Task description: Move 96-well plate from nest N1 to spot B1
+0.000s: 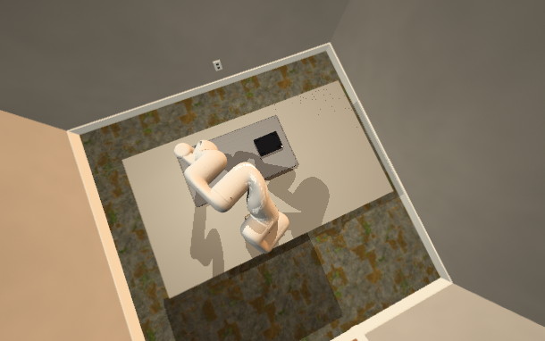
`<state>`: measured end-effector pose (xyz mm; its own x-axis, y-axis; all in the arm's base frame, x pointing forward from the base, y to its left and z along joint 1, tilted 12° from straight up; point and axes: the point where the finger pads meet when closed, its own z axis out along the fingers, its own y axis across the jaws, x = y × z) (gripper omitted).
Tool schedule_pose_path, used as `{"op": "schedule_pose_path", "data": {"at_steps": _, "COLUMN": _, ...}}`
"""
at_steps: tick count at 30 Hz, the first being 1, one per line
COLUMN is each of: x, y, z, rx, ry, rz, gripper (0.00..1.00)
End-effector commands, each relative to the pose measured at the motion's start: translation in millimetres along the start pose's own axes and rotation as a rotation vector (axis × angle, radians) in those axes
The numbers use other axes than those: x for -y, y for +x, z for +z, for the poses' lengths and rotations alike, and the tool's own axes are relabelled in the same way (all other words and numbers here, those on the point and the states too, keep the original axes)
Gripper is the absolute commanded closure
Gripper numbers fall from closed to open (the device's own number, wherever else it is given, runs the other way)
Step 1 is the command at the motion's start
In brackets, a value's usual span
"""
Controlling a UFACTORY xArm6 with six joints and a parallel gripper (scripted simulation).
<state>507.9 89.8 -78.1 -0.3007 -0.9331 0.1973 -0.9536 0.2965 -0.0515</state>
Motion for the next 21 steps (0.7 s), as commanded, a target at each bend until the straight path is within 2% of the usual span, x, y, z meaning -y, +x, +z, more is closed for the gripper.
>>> {"op": "schedule_pose_path", "data": {"at_steps": 1, "x": 1.5, "y": -0.8, "z": -1.3, "rx": 0.002, "ry": 0.004, "rz": 0.0, "gripper": 1.0}}
{"op": "schedule_pose_path", "data": {"at_steps": 21, "x": 1.5, "y": -0.8, "z": 1.7, "rx": 0.002, "ry": 0.004, "rz": 0.0, "gripper": 1.0}}
